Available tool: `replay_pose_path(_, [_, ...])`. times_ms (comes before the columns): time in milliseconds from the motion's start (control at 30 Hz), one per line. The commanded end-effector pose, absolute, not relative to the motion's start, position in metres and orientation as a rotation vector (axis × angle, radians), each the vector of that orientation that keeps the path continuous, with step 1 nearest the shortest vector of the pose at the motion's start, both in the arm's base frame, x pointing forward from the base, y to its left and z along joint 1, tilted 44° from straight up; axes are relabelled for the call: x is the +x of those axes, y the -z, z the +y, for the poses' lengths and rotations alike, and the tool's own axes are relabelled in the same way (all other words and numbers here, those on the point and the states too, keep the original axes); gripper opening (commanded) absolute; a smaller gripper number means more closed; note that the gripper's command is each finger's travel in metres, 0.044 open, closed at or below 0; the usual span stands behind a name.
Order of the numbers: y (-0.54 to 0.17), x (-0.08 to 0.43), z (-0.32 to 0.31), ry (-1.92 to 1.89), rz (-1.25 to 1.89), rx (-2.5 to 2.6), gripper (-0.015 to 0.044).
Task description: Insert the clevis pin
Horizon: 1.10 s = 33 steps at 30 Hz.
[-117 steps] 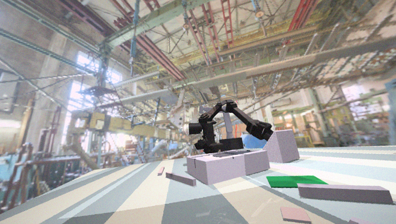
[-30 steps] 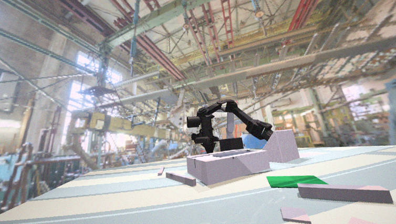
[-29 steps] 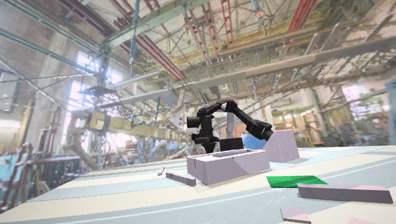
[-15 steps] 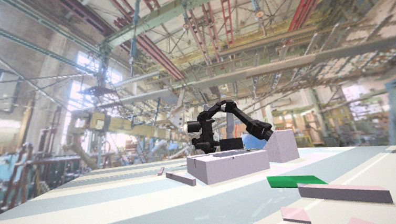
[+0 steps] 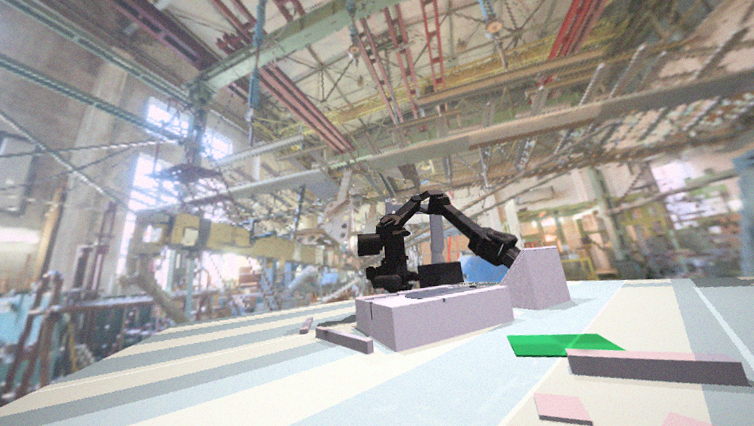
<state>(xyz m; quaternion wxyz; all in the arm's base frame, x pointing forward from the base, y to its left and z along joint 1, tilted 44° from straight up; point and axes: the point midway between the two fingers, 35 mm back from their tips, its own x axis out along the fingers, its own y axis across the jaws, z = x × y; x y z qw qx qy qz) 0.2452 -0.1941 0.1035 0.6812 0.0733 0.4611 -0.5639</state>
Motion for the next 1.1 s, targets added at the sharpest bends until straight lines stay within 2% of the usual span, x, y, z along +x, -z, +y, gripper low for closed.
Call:
replay_pose_path(0, [-0.102,0.246,-0.194,1.262,1.035,0.167,0.0000])
replay_pose_path(33, [-0.102,0.246,-0.194,1.262,1.035,0.167,0.0000])
replay_pose_path(233, [-0.103,0.245,-0.194,1.265,1.035,0.164,0.0157])
replay_pose_path(433, [-0.110,0.249,-0.197,1.244,1.028,0.163,0.0160])
replay_pose_path(800, [-0.116,0.251,-0.195,1.258,1.350,0.416,0.0160])
replay_pose_path(1067, [-0.116,0.250,-0.195,1.259,1.355,0.421,0.0160])
